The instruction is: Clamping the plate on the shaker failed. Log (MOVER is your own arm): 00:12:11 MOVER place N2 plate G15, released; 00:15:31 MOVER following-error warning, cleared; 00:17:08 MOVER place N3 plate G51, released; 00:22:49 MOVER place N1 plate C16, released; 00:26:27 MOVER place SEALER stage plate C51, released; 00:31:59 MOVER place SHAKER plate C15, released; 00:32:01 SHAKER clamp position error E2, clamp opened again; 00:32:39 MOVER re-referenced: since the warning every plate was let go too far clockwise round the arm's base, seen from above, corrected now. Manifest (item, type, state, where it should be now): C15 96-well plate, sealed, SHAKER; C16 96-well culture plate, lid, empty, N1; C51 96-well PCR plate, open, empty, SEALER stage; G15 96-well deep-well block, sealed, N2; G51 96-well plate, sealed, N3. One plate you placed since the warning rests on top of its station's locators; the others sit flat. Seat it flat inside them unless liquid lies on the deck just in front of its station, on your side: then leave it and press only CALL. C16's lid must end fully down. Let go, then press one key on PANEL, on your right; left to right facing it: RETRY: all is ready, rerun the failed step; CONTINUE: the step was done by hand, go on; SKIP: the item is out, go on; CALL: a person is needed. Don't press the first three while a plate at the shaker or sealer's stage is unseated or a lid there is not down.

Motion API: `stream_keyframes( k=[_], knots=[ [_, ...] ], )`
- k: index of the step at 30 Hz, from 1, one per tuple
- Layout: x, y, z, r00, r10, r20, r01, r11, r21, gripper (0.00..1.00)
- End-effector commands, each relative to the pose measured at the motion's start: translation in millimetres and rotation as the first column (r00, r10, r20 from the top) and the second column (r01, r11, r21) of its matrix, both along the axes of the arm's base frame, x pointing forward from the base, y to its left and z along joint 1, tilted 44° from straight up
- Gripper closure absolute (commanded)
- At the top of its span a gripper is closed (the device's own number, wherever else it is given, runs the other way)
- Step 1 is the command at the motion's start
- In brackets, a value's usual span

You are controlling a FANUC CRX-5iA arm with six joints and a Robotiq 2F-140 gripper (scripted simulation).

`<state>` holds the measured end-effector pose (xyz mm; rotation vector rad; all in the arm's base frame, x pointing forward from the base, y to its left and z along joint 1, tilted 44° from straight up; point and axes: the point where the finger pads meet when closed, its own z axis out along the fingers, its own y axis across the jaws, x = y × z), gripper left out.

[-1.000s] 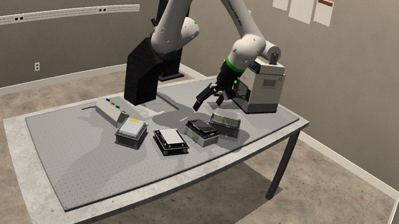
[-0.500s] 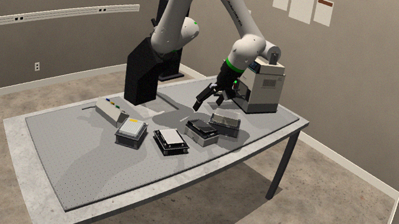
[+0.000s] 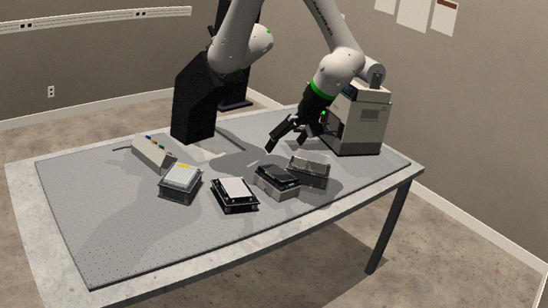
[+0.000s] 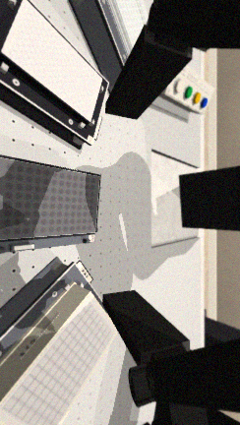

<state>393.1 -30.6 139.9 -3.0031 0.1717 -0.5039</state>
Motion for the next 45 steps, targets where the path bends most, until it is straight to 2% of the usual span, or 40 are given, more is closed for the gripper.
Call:
stream_keyframes(
  k=[1, 28, 45],
  knots=[
    [0.2, -0.1, 0.6, 1.000, 0.000, 0.001, 0.000, 1.000, 0.000, 0.00],
    [26.6, 0.3, -26.7, 1.000, 0.000, 0.001, 0.000, 1.000, 0.000, 0.00],
    [26.6, 0.3, -26.7, 1.000, 0.000, 0.001, 0.000, 1.000, 0.000, 0.00]
  ],
)
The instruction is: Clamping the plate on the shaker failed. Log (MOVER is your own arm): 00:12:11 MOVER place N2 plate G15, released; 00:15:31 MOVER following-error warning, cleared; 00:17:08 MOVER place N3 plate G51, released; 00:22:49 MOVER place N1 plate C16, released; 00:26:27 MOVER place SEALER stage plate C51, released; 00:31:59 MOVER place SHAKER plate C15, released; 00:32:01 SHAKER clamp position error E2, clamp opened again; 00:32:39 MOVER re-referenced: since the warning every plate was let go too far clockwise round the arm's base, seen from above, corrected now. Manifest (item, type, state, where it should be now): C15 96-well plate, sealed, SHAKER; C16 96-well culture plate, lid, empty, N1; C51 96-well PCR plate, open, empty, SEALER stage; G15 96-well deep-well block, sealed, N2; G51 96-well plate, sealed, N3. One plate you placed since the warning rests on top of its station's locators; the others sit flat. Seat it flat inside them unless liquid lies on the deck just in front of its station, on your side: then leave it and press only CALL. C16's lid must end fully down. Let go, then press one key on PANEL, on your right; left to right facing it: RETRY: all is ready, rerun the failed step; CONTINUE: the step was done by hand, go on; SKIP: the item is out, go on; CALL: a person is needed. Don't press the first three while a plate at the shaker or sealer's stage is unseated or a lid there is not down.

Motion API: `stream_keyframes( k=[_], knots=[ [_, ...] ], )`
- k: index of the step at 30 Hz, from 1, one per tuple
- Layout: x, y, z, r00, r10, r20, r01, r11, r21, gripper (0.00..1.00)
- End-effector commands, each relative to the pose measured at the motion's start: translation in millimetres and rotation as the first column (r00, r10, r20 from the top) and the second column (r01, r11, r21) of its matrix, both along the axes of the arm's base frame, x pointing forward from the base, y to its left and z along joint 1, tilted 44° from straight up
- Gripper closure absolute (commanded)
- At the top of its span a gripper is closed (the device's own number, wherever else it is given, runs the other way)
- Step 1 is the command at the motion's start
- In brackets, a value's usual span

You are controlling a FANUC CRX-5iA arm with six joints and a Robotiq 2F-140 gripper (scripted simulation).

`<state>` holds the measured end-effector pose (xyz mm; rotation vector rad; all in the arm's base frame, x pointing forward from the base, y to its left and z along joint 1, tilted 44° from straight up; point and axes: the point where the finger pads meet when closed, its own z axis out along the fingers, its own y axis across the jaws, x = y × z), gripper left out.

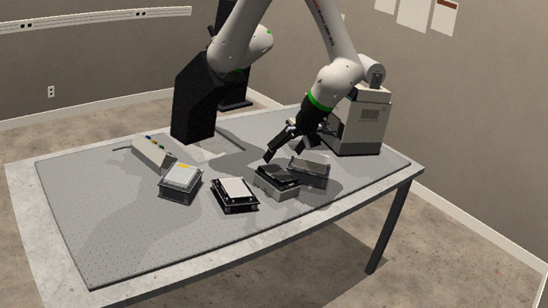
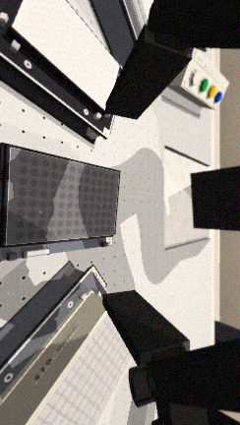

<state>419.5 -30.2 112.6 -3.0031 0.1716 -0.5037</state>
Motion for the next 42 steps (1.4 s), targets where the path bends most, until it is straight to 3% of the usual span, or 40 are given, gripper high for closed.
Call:
stream_keyframes(
  k=[1, 25, 42],
  knots=[
    [0.2, -0.1, 0.6, 1.000, 0.000, 0.001, 0.000, 1.000, 0.000, 0.00],
    [0.2, -0.1, 0.6, 1.000, 0.000, 0.001, 0.000, 1.000, 0.000, 0.00],
    [-17.1, -0.4, 18.5, 1.000, 0.000, 0.001, 0.000, 1.000, 0.000, 0.00]
  ],
)
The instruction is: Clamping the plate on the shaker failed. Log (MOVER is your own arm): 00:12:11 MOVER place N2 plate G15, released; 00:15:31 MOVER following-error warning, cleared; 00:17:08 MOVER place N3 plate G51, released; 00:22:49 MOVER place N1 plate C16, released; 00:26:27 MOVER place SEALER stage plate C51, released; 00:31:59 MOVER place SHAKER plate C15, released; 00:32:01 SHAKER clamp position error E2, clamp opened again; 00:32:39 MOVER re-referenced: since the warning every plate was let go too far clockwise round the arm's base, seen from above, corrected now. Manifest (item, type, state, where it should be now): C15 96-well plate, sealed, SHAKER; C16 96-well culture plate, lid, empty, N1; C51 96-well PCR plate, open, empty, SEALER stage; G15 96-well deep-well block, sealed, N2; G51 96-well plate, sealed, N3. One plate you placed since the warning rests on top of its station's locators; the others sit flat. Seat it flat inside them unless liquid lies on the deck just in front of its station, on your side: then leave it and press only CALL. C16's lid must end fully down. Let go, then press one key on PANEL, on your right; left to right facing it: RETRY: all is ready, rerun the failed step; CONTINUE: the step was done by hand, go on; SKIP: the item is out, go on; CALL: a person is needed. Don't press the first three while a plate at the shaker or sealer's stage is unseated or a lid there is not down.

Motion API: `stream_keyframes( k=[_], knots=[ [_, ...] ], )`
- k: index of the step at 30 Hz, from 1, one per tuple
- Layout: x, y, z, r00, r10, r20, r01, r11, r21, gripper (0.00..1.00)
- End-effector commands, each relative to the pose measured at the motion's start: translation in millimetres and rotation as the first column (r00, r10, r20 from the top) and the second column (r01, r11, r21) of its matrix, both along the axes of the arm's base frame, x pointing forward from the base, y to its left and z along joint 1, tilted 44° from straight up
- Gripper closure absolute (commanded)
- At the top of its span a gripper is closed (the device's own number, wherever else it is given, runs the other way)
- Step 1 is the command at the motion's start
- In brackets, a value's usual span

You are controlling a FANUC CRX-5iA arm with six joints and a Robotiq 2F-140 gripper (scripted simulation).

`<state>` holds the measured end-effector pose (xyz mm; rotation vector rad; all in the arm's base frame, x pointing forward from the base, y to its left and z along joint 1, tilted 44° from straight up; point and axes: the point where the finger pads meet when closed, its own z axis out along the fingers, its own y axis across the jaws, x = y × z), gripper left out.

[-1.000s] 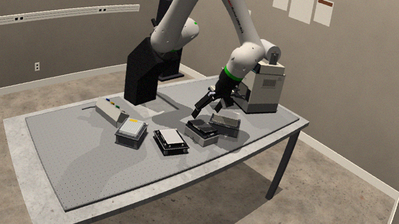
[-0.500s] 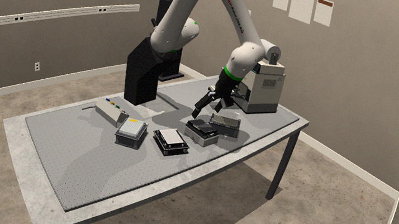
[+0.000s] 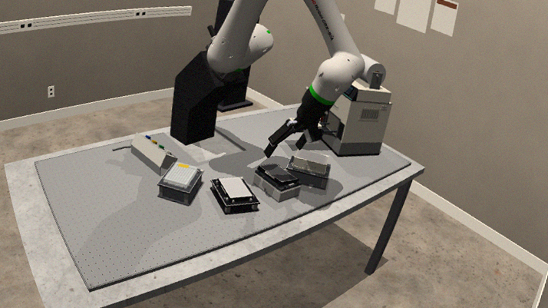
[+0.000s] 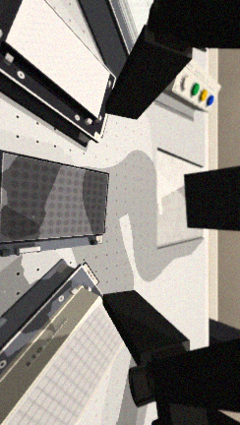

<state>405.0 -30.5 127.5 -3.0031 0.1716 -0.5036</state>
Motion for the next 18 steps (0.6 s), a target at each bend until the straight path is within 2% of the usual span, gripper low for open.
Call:
stream_keyframes(
  k=[1, 8, 18],
  knots=[
    [-3.8, -0.2, 4.8, 1.000, 0.000, 0.001, 0.000, 1.000, 0.000, 0.00],
    [-11.7, -0.3, 13.0, 1.000, 0.000, 0.001, 0.000, 1.000, 0.000, 0.00],
    [-12.1, -6.8, 12.5, 1.000, 0.000, 0.001, 0.000, 1.000, 0.000, 0.00]
  ],
)
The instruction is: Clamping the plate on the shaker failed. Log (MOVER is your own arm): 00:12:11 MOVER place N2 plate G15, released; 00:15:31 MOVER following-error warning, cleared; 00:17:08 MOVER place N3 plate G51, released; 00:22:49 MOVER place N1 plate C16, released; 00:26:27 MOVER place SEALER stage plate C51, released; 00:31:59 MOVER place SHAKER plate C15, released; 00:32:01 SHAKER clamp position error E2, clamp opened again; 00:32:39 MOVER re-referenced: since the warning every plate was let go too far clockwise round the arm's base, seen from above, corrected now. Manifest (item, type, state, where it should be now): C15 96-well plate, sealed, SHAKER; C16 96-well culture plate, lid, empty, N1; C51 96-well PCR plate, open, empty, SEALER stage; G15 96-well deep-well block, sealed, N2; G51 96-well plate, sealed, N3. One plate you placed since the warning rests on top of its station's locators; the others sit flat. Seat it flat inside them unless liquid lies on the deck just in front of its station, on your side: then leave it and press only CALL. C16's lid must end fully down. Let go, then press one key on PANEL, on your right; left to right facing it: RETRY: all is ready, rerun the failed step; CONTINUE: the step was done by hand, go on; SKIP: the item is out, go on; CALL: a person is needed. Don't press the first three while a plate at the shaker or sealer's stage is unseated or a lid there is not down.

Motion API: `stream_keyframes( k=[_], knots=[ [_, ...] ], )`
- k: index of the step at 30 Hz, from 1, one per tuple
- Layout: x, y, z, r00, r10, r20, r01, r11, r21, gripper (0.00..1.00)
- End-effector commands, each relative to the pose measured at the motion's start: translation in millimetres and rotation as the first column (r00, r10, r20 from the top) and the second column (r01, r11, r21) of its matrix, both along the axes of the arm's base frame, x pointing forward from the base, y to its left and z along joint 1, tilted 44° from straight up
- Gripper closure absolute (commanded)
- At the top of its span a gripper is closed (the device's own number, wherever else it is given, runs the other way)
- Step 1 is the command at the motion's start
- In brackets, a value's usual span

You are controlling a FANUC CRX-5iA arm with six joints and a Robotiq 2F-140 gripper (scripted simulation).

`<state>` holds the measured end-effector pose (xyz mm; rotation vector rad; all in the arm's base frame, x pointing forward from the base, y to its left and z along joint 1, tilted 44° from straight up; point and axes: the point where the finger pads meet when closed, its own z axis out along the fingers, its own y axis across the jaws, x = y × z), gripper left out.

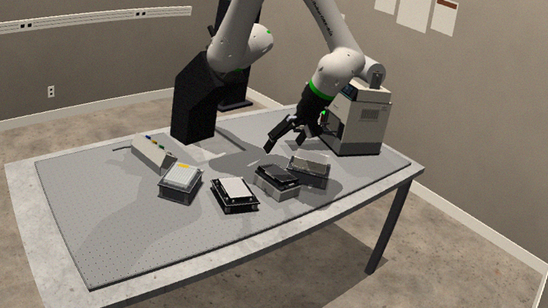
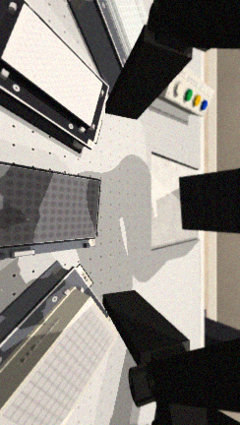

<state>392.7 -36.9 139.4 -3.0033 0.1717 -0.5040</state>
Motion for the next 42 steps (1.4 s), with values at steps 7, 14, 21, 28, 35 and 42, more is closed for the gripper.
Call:
stream_keyframes(
  k=[7, 14, 21, 28, 35, 42],
  knots=[
    [4.9, -0.1, -4.2, 0.999, -0.041, -0.007, 0.040, 0.998, -0.044, 0.00],
    [10.7, 0.3, -10.1, 0.997, -0.071, -0.011, 0.069, 0.995, -0.076, 0.00],
    [18.8, 1.0, -18.5, 0.997, -0.071, -0.011, 0.069, 0.995, -0.076, 0.00],
    [24.6, 1.4, -24.5, 0.997, -0.071, -0.011, 0.069, 0.995, -0.076, 0.00],
    [32.7, 2.0, -32.8, 0.997, -0.071, -0.011, 0.069, 0.995, -0.076, 0.00],
    [40.9, 2.7, -41.1, 0.997, -0.071, -0.011, 0.069, 0.995, -0.076, 0.00]
  ],
)
